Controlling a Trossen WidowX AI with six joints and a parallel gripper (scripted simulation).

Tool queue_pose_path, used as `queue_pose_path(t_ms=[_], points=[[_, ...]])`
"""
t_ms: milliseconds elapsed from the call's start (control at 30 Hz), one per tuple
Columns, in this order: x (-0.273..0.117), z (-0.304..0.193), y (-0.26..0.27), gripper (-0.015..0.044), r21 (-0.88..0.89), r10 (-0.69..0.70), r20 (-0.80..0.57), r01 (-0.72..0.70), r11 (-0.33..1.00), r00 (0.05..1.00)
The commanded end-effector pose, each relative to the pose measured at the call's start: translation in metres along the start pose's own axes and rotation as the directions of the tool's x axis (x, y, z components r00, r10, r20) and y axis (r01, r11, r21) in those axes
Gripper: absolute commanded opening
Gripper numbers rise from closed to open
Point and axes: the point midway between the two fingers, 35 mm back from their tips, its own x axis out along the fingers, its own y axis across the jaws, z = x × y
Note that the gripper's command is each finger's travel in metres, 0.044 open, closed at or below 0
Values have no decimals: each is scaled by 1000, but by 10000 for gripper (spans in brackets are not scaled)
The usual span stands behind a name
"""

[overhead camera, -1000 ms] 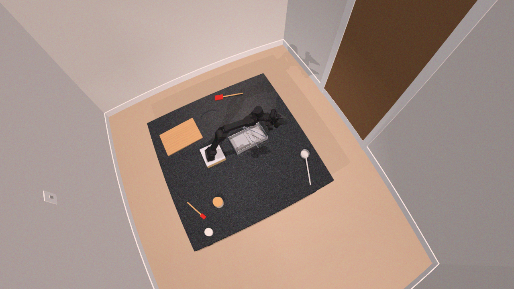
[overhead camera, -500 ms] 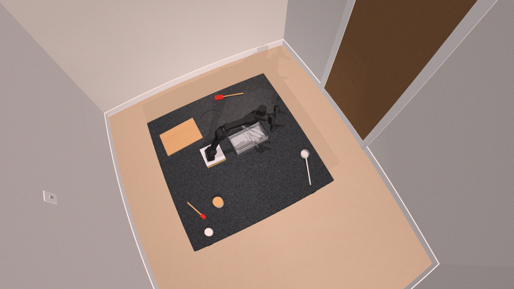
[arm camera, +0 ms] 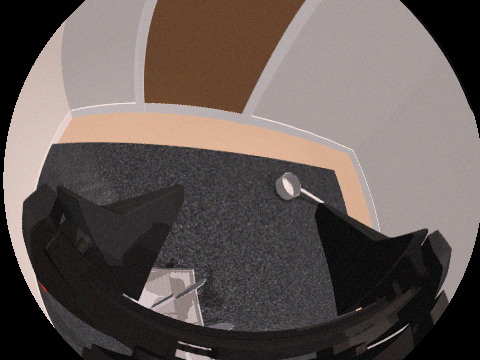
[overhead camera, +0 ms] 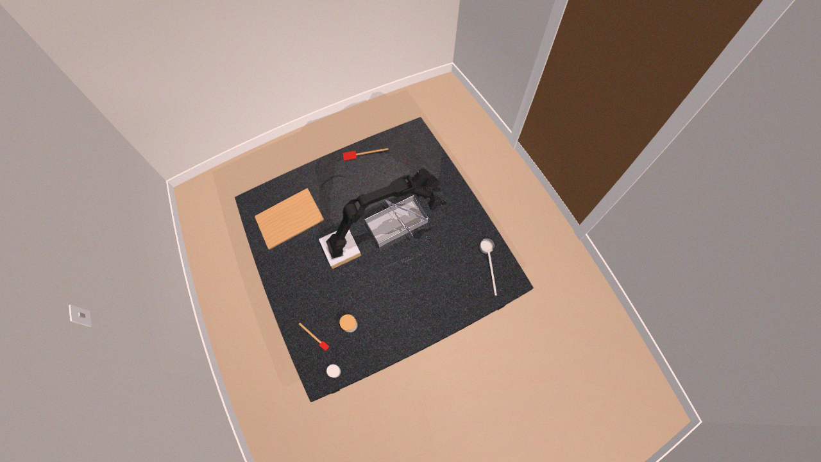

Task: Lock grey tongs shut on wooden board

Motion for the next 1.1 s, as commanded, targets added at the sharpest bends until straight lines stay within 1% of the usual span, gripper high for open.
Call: queue_pose_path(t_ms=[0,133,267,400,500,567,633,1067], points=[[3,-68,42,440,-517,129,-252,-247,820,959],[-5,-102,62,440,-707,185,-386,-419,570,904],[-18,-135,78,440,-789,227,-515,-561,251,827],[-36,-168,92,440,-766,255,-637,-635,-101,728],[-52,-190,100,440,-691,267,-720,-628,-358,641],[-62,-202,104,440,-636,269,-762,-599,-486,589],[-65,-206,105,440,-615,270,-775,-585,-529,571],[-64,-203,110,440,-615,271,-776,-588,-526,569]])
